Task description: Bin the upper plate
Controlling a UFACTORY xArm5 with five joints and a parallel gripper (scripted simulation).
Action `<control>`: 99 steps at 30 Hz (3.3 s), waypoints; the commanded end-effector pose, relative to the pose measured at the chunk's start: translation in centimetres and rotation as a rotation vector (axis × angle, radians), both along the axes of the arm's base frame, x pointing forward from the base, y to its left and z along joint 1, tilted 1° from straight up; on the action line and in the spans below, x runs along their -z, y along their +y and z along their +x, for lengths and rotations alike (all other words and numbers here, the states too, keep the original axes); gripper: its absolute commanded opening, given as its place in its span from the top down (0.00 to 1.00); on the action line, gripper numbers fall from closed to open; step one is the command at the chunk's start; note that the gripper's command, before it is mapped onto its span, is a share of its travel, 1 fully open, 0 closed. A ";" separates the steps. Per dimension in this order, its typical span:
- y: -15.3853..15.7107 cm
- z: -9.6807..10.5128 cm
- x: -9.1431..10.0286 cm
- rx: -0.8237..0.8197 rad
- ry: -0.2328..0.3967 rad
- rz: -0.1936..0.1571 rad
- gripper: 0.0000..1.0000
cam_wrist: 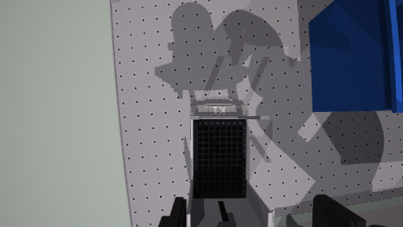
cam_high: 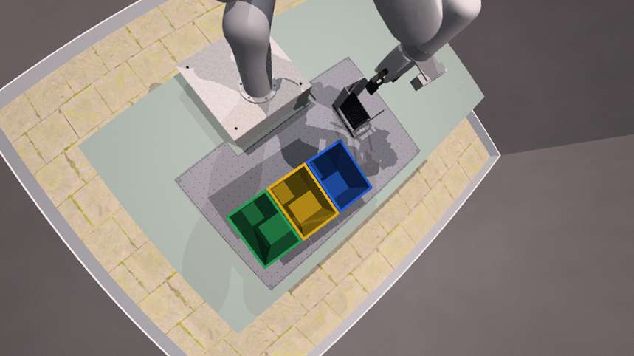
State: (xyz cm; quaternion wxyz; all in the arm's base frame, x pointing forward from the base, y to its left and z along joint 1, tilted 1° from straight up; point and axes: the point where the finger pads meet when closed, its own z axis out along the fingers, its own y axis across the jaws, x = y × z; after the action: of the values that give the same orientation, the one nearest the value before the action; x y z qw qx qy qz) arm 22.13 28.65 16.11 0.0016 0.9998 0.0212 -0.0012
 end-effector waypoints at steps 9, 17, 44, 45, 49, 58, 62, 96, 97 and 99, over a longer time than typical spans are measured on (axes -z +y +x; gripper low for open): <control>0.1 0.0 1.5 0.000 -0.002 0.002 0.00; 0.1 0.0 2.9 0.000 -0.002 0.002 0.00; 0.1 0.0 6.7 0.000 -0.002 0.002 0.00; 0.1 0.0 6.9 0.000 -0.002 0.002 0.00; 0.1 0.0 7.5 0.000 -0.002 0.002 0.00; 0.1 -0.1 8.7 0.000 -0.002 0.002 0.00; 0.1 -0.1 9.4 0.000 -0.002 0.002 0.00; 0.2 -0.1 14.4 0.000 -0.002 0.002 0.00; 0.2 -0.1 14.6 0.000 -0.002 0.002 0.00; 0.2 -0.1 14.9 0.000 -0.002 0.002 0.00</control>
State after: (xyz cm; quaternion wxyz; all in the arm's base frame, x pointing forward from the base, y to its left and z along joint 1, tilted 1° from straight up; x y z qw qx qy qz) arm 21.90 28.69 1.65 0.0019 0.9998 0.0212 -0.0015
